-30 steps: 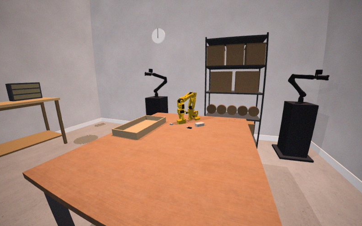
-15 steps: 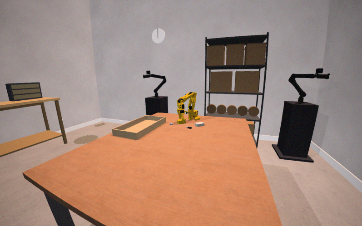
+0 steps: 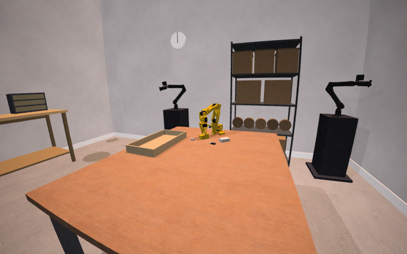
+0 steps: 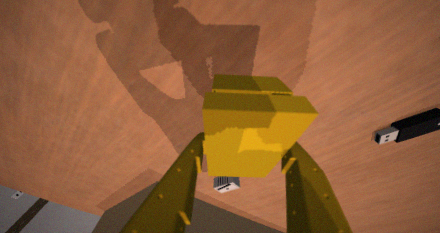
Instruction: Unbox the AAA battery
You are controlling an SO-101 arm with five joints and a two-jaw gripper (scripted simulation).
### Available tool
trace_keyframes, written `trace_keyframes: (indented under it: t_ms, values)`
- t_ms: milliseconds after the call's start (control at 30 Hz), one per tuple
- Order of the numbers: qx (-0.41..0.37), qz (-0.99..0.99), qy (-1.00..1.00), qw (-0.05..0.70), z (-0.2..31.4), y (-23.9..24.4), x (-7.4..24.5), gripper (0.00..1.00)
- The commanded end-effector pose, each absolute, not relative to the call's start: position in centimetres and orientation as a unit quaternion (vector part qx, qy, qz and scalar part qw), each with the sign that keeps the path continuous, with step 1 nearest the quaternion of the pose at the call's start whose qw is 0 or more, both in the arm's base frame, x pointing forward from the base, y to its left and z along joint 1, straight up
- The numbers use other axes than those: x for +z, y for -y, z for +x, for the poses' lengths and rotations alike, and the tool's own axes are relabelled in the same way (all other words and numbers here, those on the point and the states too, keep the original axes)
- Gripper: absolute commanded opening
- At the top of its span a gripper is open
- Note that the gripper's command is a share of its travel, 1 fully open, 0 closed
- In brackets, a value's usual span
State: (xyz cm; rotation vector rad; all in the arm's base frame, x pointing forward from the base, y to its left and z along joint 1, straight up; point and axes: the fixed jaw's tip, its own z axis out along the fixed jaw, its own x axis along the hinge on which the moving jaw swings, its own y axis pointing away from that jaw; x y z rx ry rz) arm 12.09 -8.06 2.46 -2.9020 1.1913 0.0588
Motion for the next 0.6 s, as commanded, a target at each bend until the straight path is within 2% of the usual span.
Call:
trace_keyframes:
  t_ms: [0,567]
  values:
    - [0.0,-0.925,-0.381,0.0,12.48,8.09,2.86,0.23]
    - [0.0,-0.925,-0.38,0.0,12.34,7.89,2.86,0.23]
